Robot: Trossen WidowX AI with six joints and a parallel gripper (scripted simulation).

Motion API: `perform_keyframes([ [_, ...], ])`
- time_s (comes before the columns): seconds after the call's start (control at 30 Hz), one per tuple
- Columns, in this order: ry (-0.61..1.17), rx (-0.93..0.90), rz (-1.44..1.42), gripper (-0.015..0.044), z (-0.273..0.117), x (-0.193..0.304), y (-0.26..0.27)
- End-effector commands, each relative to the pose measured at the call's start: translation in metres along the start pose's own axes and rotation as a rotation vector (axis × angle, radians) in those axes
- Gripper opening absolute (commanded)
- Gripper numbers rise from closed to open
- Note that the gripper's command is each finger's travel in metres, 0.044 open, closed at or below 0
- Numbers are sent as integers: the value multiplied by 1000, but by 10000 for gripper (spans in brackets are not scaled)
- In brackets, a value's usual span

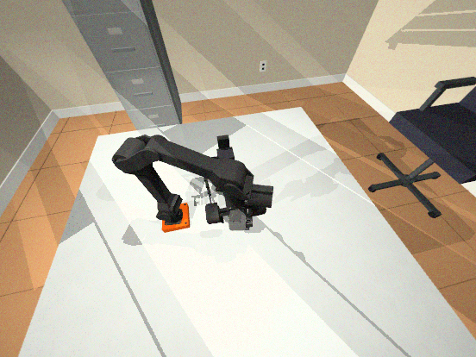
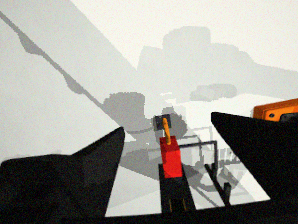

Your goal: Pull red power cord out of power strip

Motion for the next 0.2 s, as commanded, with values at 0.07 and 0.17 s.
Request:
perform_keyframes([
  [0.07,2,3,-4,440,0,0,0],
  [0.17,2,3,-4,440,0,0,0],
])
Point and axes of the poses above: the point midway between the two fingers, 35 mm back from their tips, its own z axis out along the fingers, its own y axis across the jaws, x = y × z, the point moved 2 cm from there along -z, back along the fingers, and after that the axes turned 10 degrees about -z, right-handed, at the moved point
